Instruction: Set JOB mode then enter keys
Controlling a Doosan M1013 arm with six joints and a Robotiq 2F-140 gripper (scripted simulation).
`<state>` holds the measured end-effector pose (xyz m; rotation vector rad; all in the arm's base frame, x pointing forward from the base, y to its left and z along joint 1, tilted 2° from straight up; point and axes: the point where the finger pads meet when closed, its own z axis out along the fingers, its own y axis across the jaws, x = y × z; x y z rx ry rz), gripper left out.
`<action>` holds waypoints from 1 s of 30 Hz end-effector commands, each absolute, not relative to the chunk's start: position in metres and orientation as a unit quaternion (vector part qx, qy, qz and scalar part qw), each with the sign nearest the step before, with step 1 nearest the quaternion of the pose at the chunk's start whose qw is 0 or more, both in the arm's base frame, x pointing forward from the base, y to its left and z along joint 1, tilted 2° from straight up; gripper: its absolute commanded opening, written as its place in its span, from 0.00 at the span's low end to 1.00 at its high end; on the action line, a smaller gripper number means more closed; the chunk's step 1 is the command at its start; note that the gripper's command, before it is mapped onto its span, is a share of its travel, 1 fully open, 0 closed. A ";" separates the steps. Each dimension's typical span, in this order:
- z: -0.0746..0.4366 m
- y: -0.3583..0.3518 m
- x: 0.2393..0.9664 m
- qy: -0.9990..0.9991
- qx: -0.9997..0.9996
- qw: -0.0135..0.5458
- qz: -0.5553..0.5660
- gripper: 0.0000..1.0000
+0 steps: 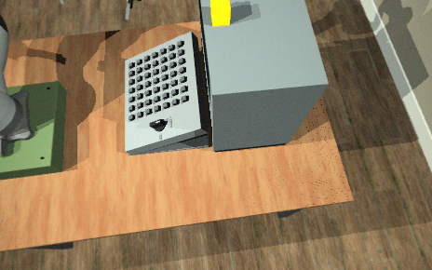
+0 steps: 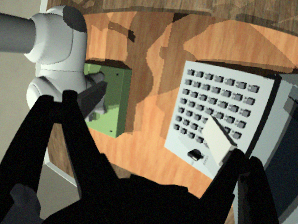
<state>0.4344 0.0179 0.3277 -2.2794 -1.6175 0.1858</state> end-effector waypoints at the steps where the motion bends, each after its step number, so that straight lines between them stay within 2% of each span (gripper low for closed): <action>1: 0.328 0.018 0.434 -0.569 -0.802 0.169 0.065 1.00; 20: 0.322 0.017 0.435 -0.572 -0.803 0.159 0.058 1.00; 23: 0.296 0.010 0.438 -0.584 -0.804 0.107 0.023 1.00; 27: 0.236 -0.006 0.444 -0.604 -0.796 -0.009 -0.053 1.00; 30: 0.195 -0.017 0.448 -0.609 -0.784 -0.073 -0.095 1.00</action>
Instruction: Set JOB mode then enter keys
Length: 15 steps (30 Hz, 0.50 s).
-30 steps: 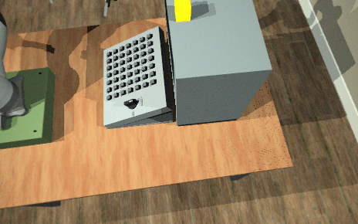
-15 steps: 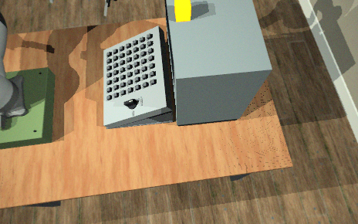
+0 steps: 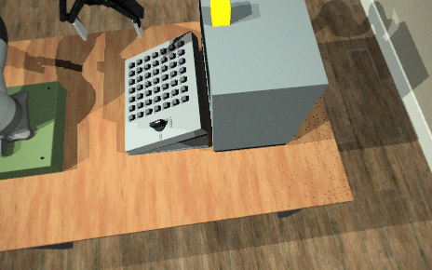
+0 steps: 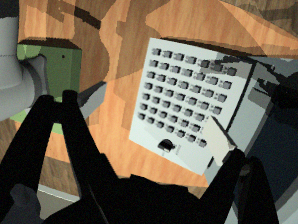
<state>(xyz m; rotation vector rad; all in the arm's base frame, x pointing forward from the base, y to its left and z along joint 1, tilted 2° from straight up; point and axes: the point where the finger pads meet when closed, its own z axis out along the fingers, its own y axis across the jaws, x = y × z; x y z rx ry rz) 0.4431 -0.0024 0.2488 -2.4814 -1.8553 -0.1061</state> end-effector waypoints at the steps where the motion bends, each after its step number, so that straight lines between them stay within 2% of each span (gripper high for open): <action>1: 0.184 -0.020 0.450 -0.610 -0.779 -0.095 -0.109 1.00; 2: 0.175 -0.022 0.450 -0.610 -0.774 -0.116 -0.123 1.00; 4: 0.175 -0.022 0.450 -0.610 -0.774 -0.116 -0.123 1.00; 5: 0.169 -0.024 0.451 -0.611 -0.764 -0.149 -0.144 1.00; 9: 0.161 -0.026 0.452 -0.610 -0.759 -0.165 -0.154 1.00; 10: 0.161 -0.026 0.452 -0.610 -0.759 -0.165 -0.154 0.00; 15: 0.161 -0.026 0.452 -0.610 -0.759 -0.165 -0.154 0.00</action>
